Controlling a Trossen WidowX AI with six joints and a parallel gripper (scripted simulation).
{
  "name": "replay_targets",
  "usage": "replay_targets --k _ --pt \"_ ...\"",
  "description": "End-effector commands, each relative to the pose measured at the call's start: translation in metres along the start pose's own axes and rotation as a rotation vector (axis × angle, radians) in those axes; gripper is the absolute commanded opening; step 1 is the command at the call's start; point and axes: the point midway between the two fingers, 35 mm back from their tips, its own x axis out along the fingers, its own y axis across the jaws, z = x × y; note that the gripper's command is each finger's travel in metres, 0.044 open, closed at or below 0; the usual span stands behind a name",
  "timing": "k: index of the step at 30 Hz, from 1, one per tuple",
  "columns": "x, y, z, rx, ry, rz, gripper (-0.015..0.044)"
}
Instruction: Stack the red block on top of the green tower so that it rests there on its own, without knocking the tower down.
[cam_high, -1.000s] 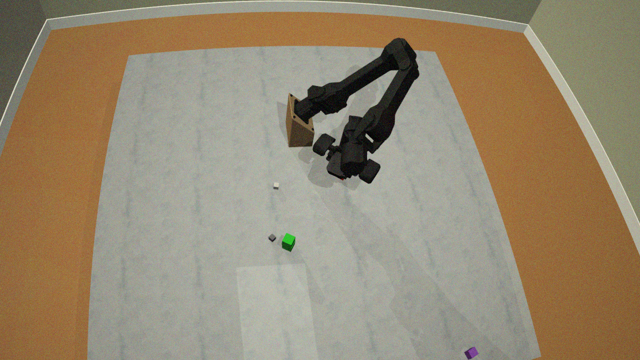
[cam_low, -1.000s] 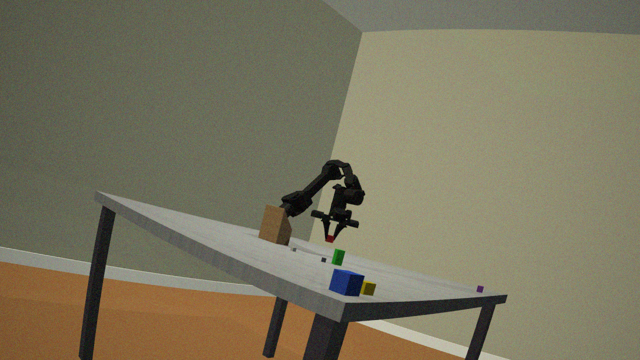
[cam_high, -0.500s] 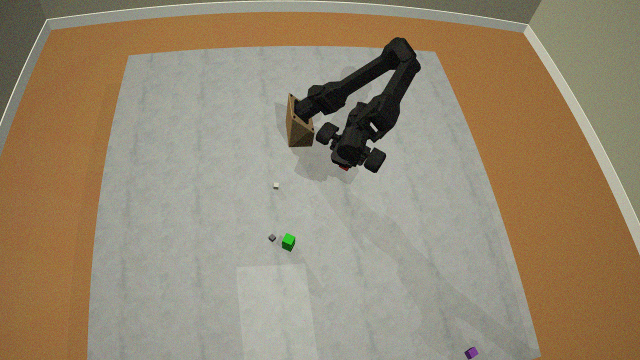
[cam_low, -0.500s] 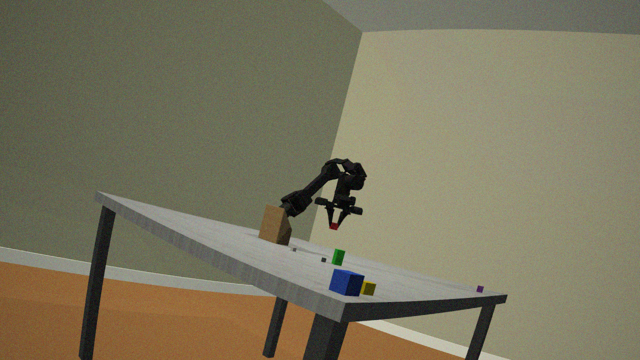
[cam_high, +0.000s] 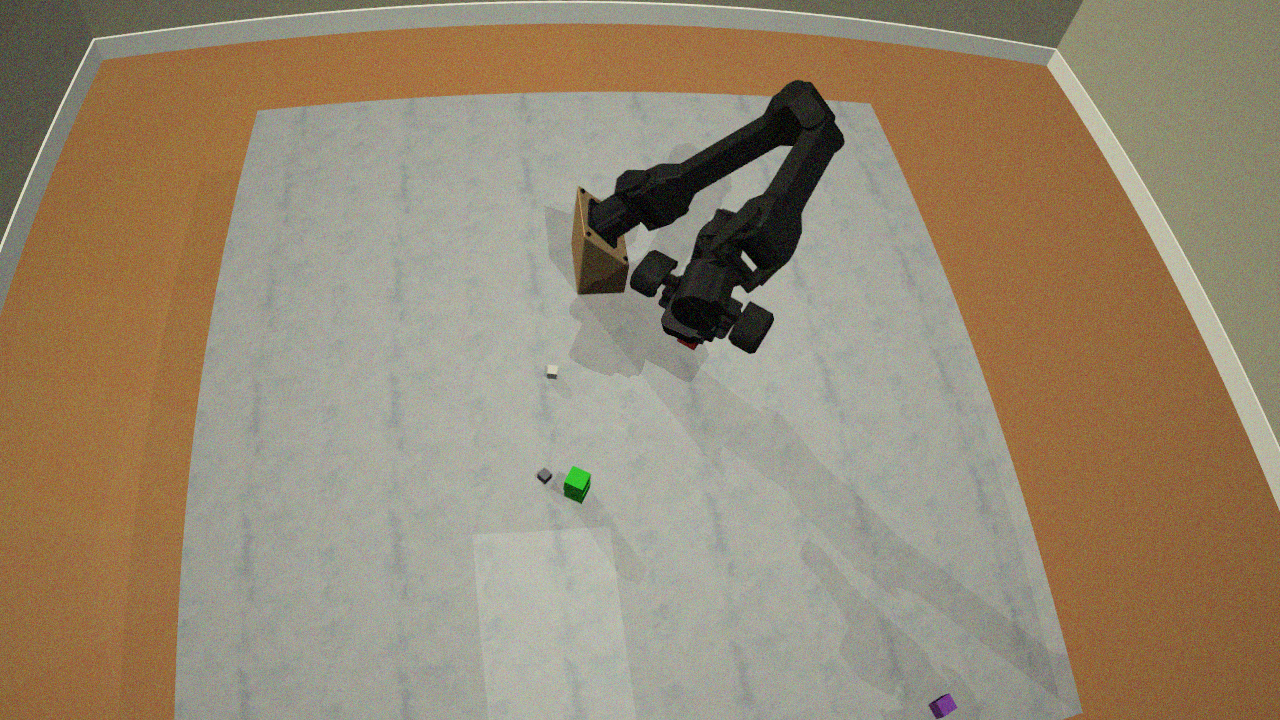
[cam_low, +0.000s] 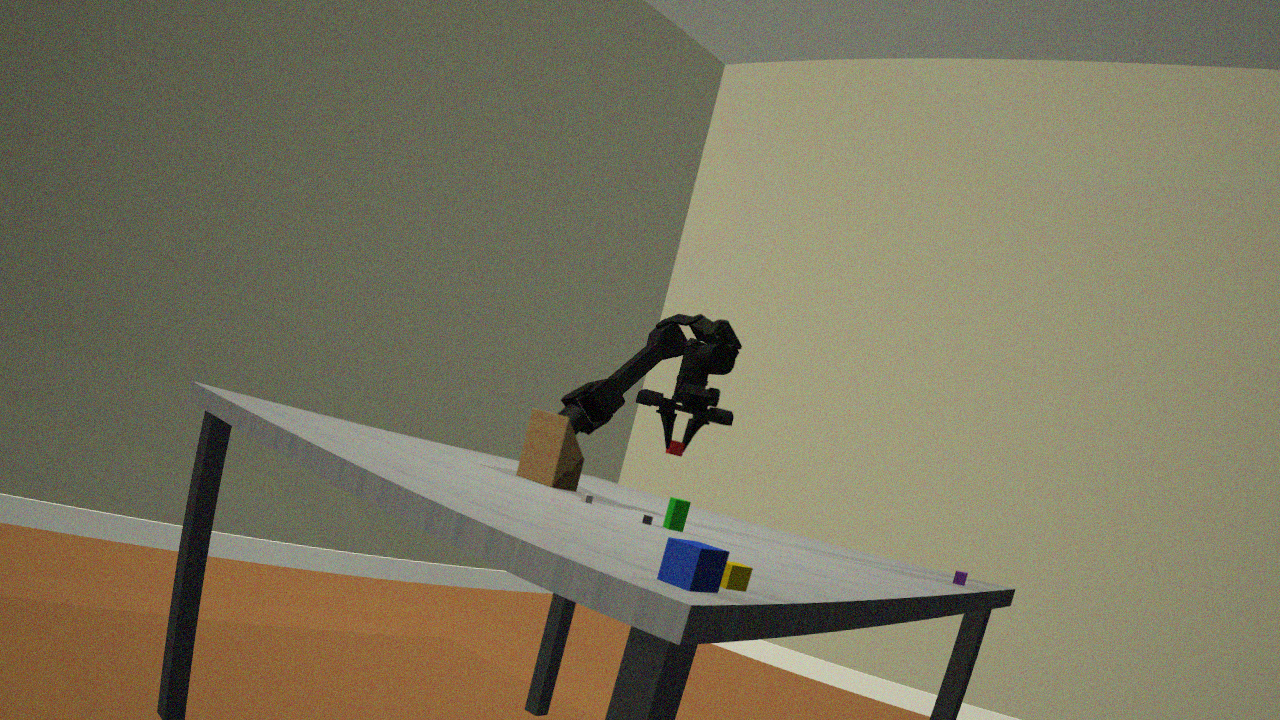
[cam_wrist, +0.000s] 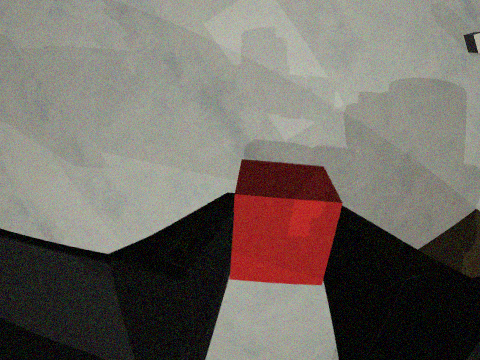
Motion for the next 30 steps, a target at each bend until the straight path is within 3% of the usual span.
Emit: replay_targets --k 1,30 --pt "-0.004 0.004 0.02 0.002 0.003 -0.005 0.0" --pt "-0.012 0.003 0.145 0.024 -0.015 0.009 0.0"
